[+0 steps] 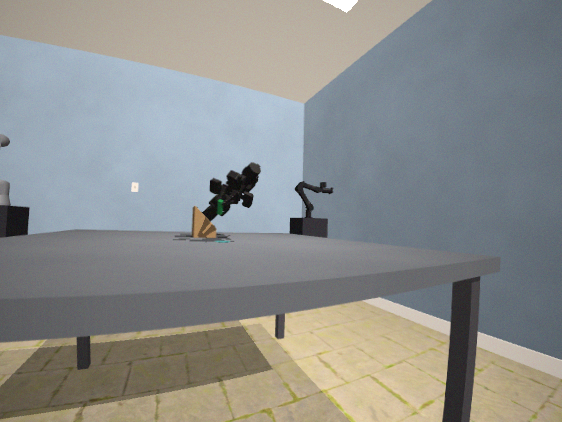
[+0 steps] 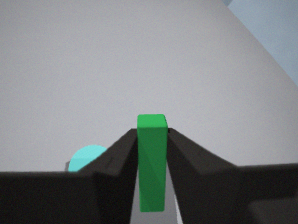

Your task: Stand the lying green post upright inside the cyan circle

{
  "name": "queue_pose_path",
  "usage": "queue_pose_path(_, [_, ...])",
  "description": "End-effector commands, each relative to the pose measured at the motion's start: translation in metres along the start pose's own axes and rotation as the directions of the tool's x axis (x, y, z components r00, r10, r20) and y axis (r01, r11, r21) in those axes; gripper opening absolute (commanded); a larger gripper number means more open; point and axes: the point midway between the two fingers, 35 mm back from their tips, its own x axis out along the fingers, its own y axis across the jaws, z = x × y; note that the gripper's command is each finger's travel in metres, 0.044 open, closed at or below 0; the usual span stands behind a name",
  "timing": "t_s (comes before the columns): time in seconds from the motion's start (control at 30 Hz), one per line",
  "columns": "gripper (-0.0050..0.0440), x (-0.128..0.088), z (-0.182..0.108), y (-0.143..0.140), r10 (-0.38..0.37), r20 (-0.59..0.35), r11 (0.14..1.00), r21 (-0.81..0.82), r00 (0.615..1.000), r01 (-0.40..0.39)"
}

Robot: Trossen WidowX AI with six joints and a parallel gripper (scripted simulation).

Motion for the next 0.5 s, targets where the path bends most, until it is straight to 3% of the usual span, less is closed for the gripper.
queue_pose_path(0.0, [0.0022,-0.0005,0.0003,-0.0003,0.002,0.035,1.0,0.013,0.999,-0.002])
queue_pose_path(0.47, [0.0022,-0.0015,0.0019,0.0002,0.019,0.124,0.998,0.05,0.992,-0.026])
